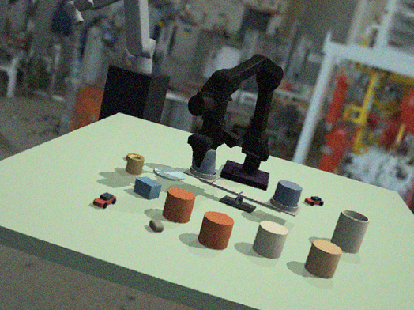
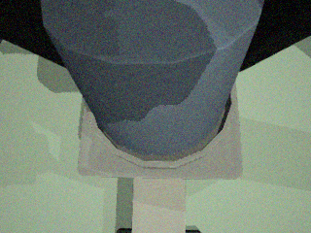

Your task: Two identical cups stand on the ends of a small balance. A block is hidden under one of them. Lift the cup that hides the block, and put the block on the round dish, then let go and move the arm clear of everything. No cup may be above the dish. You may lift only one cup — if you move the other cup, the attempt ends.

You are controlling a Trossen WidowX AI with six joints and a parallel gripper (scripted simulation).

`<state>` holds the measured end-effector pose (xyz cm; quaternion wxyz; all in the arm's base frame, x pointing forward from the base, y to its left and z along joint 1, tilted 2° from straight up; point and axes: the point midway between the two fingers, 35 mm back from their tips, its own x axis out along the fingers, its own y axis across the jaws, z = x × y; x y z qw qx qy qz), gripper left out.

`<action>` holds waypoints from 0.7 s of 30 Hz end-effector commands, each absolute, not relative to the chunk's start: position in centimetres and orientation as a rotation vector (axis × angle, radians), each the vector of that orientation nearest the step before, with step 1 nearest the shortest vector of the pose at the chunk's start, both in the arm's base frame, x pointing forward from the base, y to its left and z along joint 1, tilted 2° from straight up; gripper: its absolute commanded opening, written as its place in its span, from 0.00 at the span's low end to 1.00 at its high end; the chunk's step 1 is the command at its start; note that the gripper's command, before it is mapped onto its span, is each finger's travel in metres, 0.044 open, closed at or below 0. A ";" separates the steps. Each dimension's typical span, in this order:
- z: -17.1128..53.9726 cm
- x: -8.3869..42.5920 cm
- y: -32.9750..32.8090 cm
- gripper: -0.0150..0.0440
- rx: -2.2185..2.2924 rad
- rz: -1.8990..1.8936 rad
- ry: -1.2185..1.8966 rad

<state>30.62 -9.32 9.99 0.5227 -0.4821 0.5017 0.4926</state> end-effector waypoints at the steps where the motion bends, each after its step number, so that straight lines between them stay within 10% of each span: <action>1: 10.8 31.0 -9.5 0.25 -1.167 1.165 1.192; 21: 13.4 31.0 -9.6 0.25 -1.167 1.164 1.192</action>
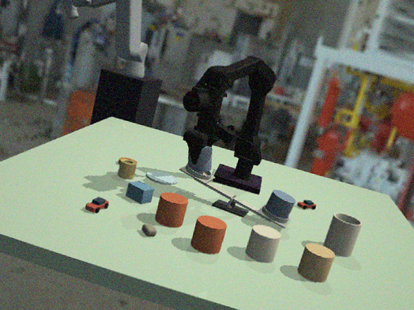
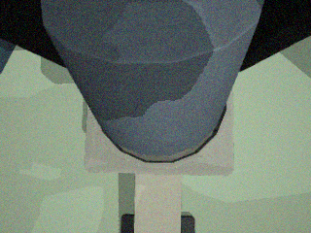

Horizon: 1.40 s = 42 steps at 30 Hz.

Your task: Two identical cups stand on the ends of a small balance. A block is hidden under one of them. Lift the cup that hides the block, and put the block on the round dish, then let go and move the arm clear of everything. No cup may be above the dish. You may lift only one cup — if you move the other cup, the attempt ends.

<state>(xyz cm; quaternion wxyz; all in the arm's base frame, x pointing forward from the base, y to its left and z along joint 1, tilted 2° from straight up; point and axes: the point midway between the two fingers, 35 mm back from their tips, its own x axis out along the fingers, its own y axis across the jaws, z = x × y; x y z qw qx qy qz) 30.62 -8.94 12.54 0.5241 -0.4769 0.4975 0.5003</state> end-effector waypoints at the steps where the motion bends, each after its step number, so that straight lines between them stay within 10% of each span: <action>1: 13.5 31.0 -9.6 0.25 -1.167 1.164 1.192; 42: 18.8 30.3 -9.6 0.25 -1.167 1.165 1.193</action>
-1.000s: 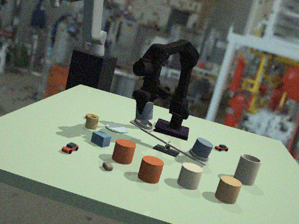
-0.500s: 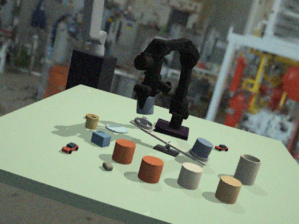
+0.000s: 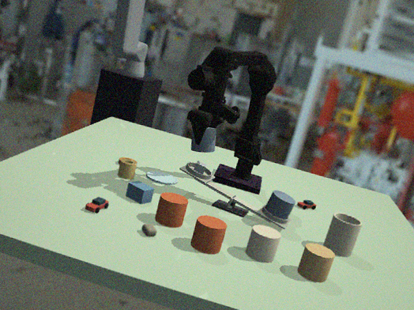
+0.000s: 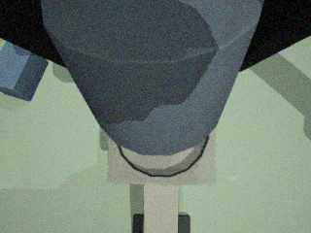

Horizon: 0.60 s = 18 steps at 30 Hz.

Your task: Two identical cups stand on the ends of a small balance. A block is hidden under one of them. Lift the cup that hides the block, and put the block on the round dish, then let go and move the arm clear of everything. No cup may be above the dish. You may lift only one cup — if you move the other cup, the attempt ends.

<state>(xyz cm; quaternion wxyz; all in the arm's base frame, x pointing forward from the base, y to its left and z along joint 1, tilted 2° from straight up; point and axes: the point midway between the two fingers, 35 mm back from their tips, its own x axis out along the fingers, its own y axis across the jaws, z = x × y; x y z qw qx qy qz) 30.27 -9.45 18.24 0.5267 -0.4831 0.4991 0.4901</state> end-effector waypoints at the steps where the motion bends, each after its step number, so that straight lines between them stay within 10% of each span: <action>1: 19.0 30.2 -9.6 0.25 -1.167 1.165 1.193; 18: 19.0 30.1 -9.4 0.25 -1.155 1.172 1.193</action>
